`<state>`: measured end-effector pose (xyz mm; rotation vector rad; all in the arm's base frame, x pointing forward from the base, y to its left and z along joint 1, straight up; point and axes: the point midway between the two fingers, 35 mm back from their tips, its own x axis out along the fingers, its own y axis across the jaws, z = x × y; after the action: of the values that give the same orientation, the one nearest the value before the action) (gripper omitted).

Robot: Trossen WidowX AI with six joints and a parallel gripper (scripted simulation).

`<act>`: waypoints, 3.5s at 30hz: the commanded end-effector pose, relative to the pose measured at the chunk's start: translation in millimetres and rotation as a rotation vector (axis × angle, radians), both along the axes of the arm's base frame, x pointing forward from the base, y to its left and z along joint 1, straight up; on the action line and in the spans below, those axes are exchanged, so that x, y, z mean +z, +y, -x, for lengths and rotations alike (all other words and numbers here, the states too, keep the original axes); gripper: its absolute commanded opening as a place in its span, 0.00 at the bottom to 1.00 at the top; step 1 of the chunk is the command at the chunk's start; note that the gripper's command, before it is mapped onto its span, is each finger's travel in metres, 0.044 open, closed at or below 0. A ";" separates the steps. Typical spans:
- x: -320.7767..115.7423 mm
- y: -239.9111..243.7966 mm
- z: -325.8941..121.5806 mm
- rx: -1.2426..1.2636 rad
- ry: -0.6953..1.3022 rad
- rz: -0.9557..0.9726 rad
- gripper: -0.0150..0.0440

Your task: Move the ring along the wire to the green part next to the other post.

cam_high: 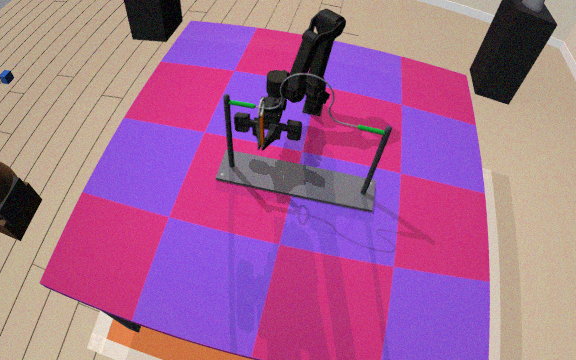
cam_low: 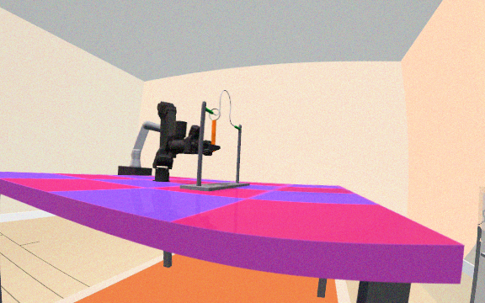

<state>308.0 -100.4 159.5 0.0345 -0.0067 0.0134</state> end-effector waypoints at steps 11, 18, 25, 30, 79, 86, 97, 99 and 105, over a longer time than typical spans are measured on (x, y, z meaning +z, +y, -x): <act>2.3 31.7 1.3 0.000 0.000 -0.145 0.00; 7.2 52.1 1.3 0.003 0.000 -0.261 0.00; 17.3 77.2 1.5 0.006 0.001 -0.418 0.00; 24.8 90.6 3.7 0.013 0.017 -0.509 0.00; 107.6 143.4 58.0 0.264 0.405 -1.099 0.00; 123.0 144.4 65.5 0.327 0.456 -1.186 0.00; 141.7 148.5 66.7 0.361 0.452 -1.308 0.00; 144.0 148.9 66.7 0.364 0.451 -1.322 0.00; 150.9 149.9 66.8 0.374 0.447 -1.365 0.00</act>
<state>242.0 48.1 302.0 1.3874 0.4488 0.3566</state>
